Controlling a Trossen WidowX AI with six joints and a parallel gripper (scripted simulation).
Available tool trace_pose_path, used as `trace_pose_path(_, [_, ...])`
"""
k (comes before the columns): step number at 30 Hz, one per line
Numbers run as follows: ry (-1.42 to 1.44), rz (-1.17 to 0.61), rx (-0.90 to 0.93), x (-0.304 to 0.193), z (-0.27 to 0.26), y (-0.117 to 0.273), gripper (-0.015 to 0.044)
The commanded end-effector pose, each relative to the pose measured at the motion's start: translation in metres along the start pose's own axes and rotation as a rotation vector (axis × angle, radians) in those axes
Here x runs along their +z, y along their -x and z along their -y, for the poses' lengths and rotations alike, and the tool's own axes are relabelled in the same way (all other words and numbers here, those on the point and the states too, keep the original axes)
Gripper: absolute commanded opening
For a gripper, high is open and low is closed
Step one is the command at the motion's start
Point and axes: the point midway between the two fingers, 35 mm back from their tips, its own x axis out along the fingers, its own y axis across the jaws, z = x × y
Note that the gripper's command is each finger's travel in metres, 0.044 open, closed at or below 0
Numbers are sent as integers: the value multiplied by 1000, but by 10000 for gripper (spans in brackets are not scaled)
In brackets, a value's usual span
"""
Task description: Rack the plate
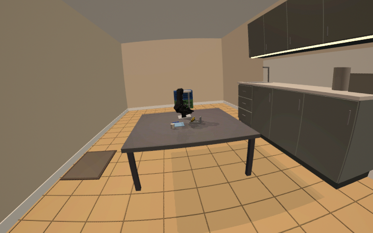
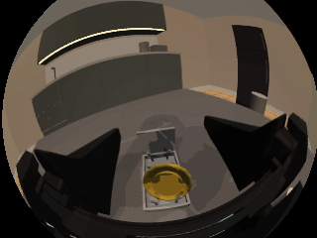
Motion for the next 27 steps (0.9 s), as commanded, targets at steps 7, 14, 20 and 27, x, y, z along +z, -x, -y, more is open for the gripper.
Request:
trace_pose_path(7, [-12, -13, -10, 34, 1, 3, 400])
trace_pose_path(14, [-158, -173, -103, 38, 23, 7, 400])
trace_pose_path(20, [-280, -317, -187, 43, 35, 16, 400])
trace_pose_path(27, [-412, -487, -287, 50, 40, 32, 400])
